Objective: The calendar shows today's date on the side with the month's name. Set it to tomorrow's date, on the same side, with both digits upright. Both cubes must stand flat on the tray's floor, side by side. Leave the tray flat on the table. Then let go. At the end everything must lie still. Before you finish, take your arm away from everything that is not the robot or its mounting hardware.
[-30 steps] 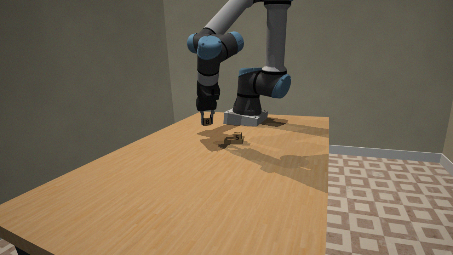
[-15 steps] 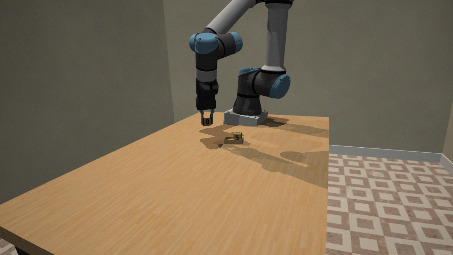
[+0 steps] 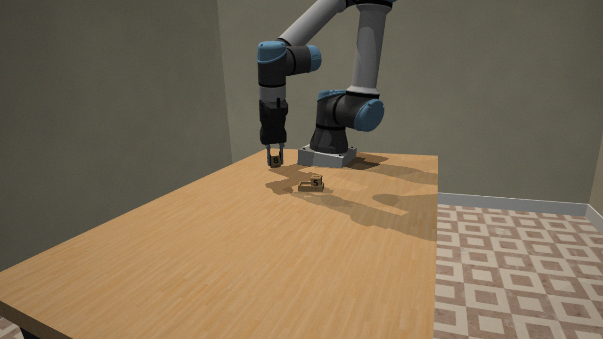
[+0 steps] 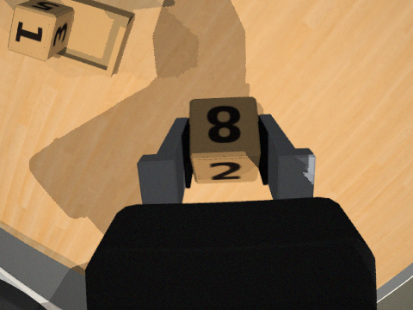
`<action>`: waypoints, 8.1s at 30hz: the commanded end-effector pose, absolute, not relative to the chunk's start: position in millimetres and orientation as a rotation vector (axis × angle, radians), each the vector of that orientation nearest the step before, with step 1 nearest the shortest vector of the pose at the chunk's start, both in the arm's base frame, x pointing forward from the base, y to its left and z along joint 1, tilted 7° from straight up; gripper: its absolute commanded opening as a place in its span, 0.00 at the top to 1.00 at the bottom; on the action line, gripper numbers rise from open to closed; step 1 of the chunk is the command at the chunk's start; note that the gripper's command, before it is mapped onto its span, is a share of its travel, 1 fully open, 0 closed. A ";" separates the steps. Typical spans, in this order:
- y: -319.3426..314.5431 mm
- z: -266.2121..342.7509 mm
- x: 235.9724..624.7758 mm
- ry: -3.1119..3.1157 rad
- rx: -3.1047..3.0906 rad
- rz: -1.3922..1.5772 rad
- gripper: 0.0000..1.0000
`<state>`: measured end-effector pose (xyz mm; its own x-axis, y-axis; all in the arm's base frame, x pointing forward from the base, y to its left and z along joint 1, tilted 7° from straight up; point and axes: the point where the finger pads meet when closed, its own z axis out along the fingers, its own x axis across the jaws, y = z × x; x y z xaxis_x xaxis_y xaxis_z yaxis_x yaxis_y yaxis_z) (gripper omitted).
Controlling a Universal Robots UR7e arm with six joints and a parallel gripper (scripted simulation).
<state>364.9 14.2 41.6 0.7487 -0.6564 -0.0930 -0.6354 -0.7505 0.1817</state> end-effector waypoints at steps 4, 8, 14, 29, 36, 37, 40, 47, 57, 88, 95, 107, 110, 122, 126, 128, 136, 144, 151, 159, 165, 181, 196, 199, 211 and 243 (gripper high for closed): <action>13.8 41.0 364.0 -1.063 2.850 -0.214 0.43; 13.5 40.7 363.4 -1.077 2.878 -0.204 0.43; 12.7 40.7 362.6 -1.122 2.974 -0.150 0.43; 11.9 41.9 363.3 -1.149 3.041 -0.094 0.43; 11.7 40.5 361.5 -1.173 3.092 -0.077 0.43; 11.7 40.2 361.2 -1.179 3.105 -0.072 0.43; 11.6 40.0 360.9 -1.185 3.118 -0.065 0.43; 10.7 40.2 360.5 -1.231 3.214 0.007 0.43; 9.8 41.3 361.4 -1.255 3.260 0.061 0.43; 7.8 39.9 359.5 -1.362 3.472 0.247 0.43; 7.9 39.8 359.4 -1.363 3.475 0.249 0.43; 8.6 36.4 356.9 -1.409 3.590 0.330 0.43; 8.3 36.4 356.9 -1.424 3.616 0.364 0.43; 6.3 37.9 357.9 -1.469 3.669 0.472 0.43; 6.3 37.9 357.9 -1.469 3.669 0.472 0.43; 6.3 37.9 357.9 -1.469 3.669 0.472 0.43; 6.3 37.8 357.9 -1.469 3.669 0.472 0.43; 6.5 35.8 357.9 -1.469 3.669 0.472 0.43; 7.3 29.6 357.8 -1.469 3.669 0.472 0.43; 8.3 21.0 357.7 -1.469 3.669 0.472 0.43; 9.6 10.7 357.5 -1.469 3.669 0.472 0.43; 12.4 -12.5 357.1 -1.469 3.669 0.472 0.43; 13.8 -24.1 356.9 -1.469 3.669 0.472 0.43; 13.9 -25.0 356.9 -1.469 3.669 0.472 0.43; 14.0 -25.6 356.9 -1.469 3.669 0.472 0.43; 14.0 -25.6 356.9 -1.469 3.669 0.472 0.43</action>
